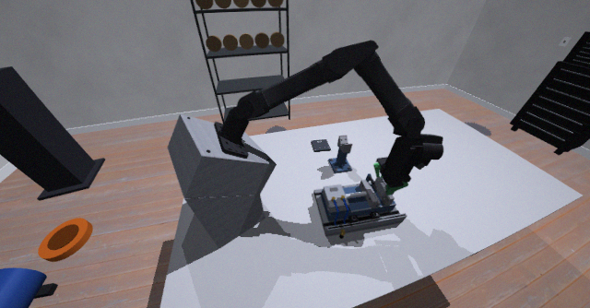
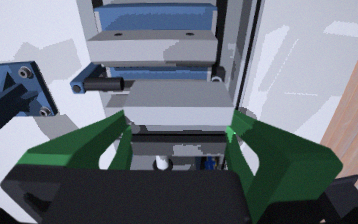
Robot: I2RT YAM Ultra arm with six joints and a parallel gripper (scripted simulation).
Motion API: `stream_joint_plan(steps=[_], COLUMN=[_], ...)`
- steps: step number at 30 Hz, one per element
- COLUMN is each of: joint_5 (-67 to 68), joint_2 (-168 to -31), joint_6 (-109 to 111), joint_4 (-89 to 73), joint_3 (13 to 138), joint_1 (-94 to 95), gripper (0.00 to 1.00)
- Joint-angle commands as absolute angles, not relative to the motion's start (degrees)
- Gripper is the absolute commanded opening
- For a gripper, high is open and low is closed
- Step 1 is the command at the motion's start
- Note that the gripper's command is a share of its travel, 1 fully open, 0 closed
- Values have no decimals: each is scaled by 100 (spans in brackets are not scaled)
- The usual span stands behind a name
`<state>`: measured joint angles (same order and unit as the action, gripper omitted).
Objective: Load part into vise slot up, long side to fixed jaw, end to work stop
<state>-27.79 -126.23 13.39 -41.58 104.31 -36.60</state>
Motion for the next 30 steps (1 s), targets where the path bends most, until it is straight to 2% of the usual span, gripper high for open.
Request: stream_joint_plan(steps=[1,30], joint_5=[-2767,-2775], joint_2=[-12439,-12431], joint_6=[1295,1296], joint_4=[-4097,-4122], joint_3=[10310,10443], joint_1=[-3696,-3723], gripper=[0,0])
